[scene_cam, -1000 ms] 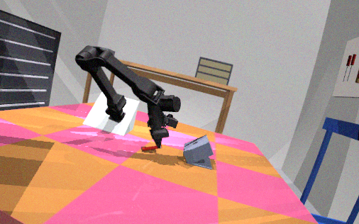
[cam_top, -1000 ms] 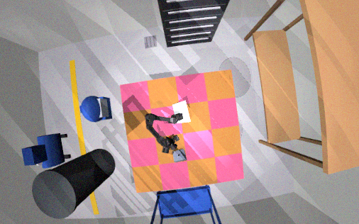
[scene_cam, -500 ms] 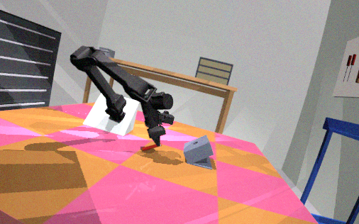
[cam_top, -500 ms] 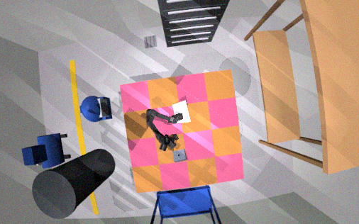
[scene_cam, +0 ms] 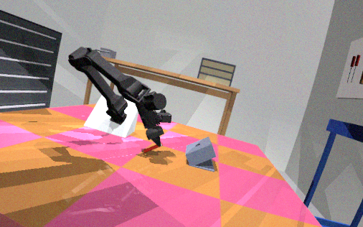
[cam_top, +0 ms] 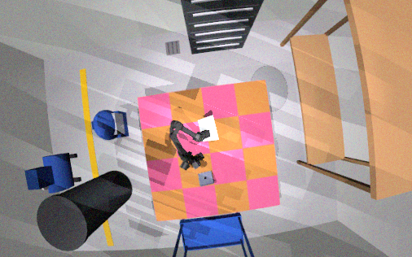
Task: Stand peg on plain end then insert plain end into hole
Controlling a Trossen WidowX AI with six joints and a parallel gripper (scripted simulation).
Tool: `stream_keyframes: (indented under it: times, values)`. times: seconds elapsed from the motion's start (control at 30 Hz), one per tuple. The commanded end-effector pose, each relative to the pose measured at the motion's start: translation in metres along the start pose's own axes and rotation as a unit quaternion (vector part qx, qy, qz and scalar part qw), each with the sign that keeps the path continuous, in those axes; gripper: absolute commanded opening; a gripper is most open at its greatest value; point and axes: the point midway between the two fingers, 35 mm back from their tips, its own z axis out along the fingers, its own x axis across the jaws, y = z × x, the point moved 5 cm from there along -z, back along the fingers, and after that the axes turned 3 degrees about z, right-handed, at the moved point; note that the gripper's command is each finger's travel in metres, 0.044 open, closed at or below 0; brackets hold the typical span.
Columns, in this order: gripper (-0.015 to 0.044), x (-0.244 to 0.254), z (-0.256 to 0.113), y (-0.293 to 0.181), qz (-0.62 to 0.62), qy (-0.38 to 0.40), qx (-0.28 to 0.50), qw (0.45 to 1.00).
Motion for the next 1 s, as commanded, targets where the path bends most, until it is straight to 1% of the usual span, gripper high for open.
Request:
stream_keyframes:
  times: [0.0, 0.97]
  values:
    - [0.0051, -0.001, -0.003, -0.003, 0.000, -0.002, -0.019, 1.000]
    - [0.0051, -0.002, -0.017, -0.027, -0.002, 0.004, -0.144, 0.990]
